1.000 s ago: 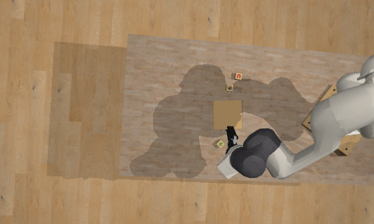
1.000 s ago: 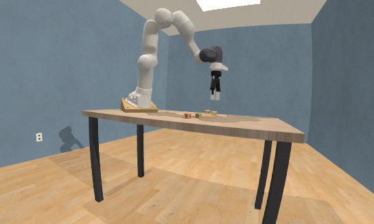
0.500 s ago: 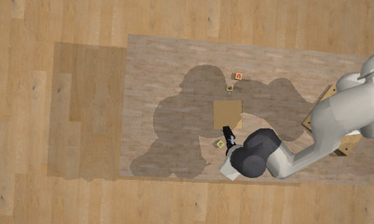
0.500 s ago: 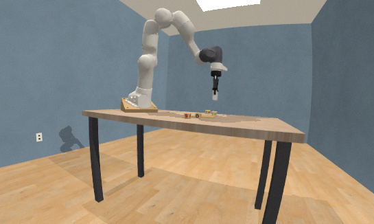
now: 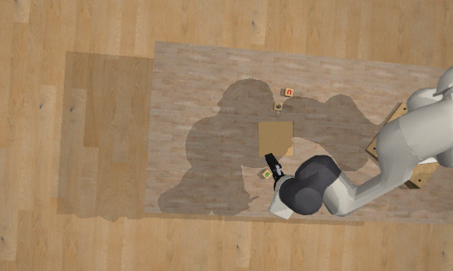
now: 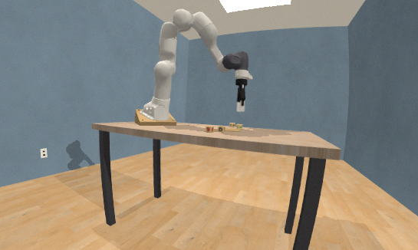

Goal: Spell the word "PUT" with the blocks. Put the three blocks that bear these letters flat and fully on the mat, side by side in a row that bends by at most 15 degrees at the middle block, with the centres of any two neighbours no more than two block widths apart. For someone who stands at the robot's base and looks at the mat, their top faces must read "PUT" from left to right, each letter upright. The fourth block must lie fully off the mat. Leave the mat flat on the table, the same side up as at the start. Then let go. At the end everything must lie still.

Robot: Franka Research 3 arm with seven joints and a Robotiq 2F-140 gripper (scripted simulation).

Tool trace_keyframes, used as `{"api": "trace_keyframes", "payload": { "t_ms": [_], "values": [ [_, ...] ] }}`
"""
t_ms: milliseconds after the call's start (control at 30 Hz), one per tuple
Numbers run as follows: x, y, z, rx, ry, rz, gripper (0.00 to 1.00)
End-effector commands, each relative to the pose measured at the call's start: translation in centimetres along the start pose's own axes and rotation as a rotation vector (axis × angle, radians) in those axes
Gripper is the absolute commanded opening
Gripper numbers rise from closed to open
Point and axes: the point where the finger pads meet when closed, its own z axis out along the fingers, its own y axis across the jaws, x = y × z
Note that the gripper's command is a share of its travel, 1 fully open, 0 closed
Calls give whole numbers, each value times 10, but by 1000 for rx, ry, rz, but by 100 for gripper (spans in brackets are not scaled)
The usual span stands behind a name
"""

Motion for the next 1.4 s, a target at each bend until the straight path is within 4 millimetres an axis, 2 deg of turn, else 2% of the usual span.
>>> {"api": "trace_keyframes", "payload": {
  "t_ms": [0, 800, 833, 1367],
  "values": [
    [-1, 1, 0, -3, 0, -139, 100],
    [-2, 1, 0, -3, 0, -425, 100],
    [-2, 1, 0, -3, 0, -425, 40],
    [-2, 1, 0, -3, 0, -425, 40]
  ]
}}
